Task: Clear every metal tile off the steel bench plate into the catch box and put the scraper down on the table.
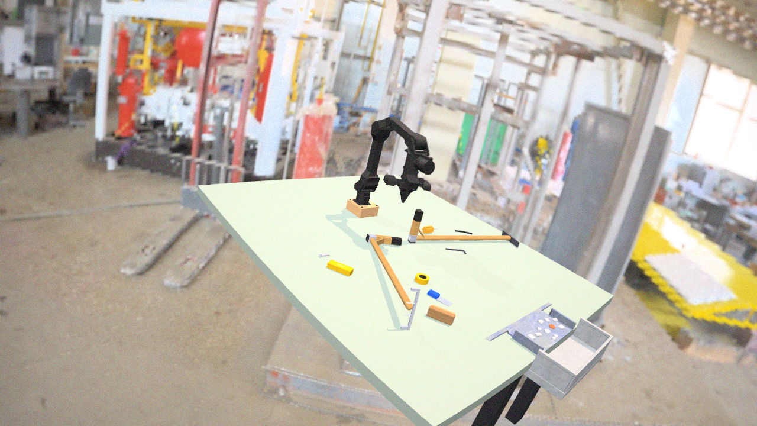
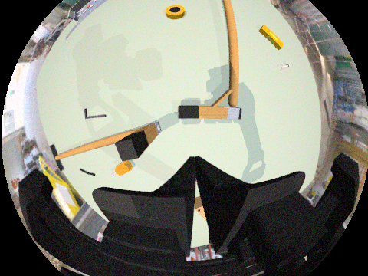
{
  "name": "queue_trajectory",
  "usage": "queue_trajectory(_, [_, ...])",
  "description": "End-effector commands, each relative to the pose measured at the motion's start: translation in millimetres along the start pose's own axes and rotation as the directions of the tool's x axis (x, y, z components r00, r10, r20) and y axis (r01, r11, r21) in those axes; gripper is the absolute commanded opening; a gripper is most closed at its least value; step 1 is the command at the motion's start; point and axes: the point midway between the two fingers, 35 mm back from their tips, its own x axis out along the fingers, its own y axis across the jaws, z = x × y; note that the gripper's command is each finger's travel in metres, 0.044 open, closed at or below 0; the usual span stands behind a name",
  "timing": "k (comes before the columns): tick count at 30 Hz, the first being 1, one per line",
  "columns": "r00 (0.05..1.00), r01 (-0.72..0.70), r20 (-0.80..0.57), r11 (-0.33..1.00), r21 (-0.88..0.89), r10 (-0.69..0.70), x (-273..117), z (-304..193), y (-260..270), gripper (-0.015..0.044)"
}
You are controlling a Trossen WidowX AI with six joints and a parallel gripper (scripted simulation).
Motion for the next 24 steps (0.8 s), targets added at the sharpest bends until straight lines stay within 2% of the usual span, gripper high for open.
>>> queue_trajectory(1, [1.0,-0.002,-0.002,0.999,-0.035,0.002,-2,5,-10,0.0])
queue_trajectory(18, [1.0,0.004,0.001,0.978,-0.207,-0.003,-14,24,-66,0.0])
queue_trajectory(24, [1.0,0.004,0.001,0.977,-0.213,-0.004,-11,26,-69,0.0])
